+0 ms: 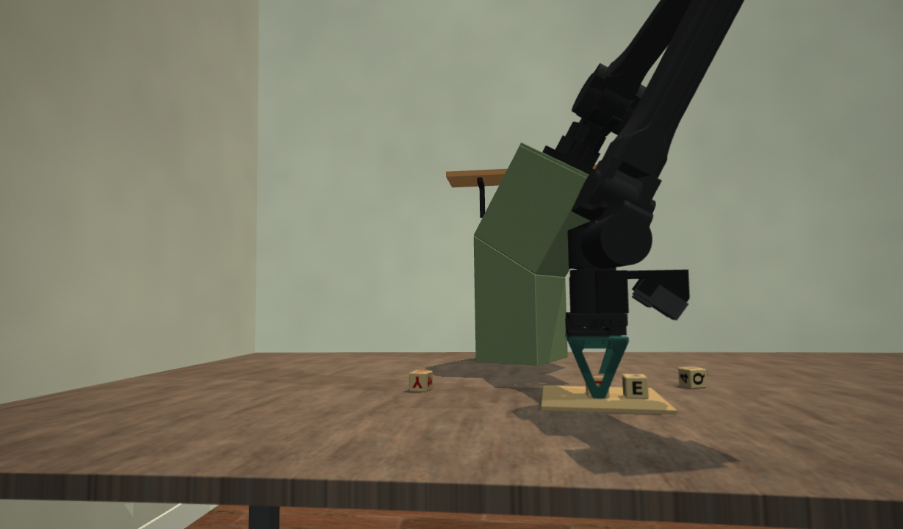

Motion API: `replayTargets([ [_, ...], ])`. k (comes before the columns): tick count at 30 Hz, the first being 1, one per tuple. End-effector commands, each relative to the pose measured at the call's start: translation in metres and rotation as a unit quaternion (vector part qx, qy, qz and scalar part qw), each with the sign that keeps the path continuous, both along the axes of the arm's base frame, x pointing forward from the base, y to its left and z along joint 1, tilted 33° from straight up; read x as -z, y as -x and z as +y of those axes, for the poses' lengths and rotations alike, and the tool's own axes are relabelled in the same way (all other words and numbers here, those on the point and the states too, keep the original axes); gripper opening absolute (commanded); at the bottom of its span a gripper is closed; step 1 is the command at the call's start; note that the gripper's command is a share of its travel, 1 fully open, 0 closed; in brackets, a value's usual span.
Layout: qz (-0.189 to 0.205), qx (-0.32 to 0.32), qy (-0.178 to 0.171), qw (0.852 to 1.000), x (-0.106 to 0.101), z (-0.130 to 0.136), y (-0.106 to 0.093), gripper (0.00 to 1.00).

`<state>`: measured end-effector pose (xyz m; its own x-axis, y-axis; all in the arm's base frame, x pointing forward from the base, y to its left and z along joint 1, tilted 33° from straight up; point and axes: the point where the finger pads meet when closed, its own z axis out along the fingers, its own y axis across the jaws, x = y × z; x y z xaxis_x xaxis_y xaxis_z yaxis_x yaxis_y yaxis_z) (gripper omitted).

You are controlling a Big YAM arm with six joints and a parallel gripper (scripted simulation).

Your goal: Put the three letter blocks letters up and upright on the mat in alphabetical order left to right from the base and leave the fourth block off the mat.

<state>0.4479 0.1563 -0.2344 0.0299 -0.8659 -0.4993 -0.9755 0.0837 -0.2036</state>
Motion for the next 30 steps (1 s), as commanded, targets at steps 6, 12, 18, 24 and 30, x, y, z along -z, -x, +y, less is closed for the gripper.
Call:
replayTargets([
  [6,-0.009,0.008,-0.004,1.000,-0.0073,0.0005,-0.0084,0.39],
  [12,-0.009,0.008,-0.004,1.000,-0.0073,0.0005,-0.0084,0.39],
  [18,-0.009,0.008,-0.004,1.000,-0.0073,0.0005,-0.0084,0.20],
  [24,-0.009,0.008,-0.004,1.000,-0.0073,0.0005,-0.0084,0.20],
  [30,-0.009,0.008,-0.004,1.000,-0.0073,0.0005,-0.0084,0.20],
])
